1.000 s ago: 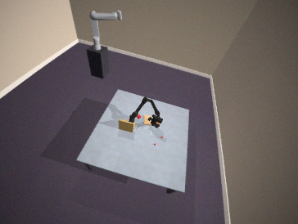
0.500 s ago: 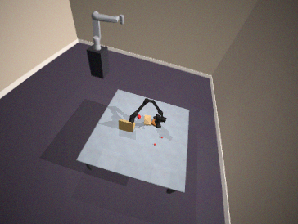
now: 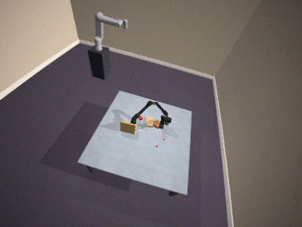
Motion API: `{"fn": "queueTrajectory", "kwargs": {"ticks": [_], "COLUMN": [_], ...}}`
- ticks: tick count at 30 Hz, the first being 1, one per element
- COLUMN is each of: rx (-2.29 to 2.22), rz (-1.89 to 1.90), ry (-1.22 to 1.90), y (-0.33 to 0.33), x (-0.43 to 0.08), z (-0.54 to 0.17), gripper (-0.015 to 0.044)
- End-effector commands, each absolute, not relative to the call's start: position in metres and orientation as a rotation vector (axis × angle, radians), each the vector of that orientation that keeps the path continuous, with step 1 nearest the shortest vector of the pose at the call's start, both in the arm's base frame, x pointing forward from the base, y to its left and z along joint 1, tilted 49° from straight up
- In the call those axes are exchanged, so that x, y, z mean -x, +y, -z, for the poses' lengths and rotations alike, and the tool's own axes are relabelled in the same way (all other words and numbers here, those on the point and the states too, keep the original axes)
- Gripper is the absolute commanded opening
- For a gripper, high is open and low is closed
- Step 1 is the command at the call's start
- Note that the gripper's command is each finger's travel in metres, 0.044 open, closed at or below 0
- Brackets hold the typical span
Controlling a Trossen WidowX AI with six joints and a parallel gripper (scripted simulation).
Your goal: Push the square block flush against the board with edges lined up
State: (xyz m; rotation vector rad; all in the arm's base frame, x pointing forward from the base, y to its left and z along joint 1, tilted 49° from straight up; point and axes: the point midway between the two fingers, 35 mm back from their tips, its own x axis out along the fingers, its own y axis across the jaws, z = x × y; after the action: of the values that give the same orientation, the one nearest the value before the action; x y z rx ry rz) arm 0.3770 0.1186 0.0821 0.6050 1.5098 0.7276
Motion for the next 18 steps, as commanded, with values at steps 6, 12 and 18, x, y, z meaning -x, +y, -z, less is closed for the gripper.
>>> {"fn": "queueTrajectory", "kwargs": {"ticks": [6,12,18], "rx": [-0.818,-0.855,-0.857], "rz": [-0.527,-0.491,-0.493], "ry": [1.624,1.642,1.642], "y": [0.134,0.137,0.178], "x": [-0.394,-0.397,-0.392], "z": [-0.094,-0.096,-0.061], "gripper": [0.0000,0.0000,0.0000]}}
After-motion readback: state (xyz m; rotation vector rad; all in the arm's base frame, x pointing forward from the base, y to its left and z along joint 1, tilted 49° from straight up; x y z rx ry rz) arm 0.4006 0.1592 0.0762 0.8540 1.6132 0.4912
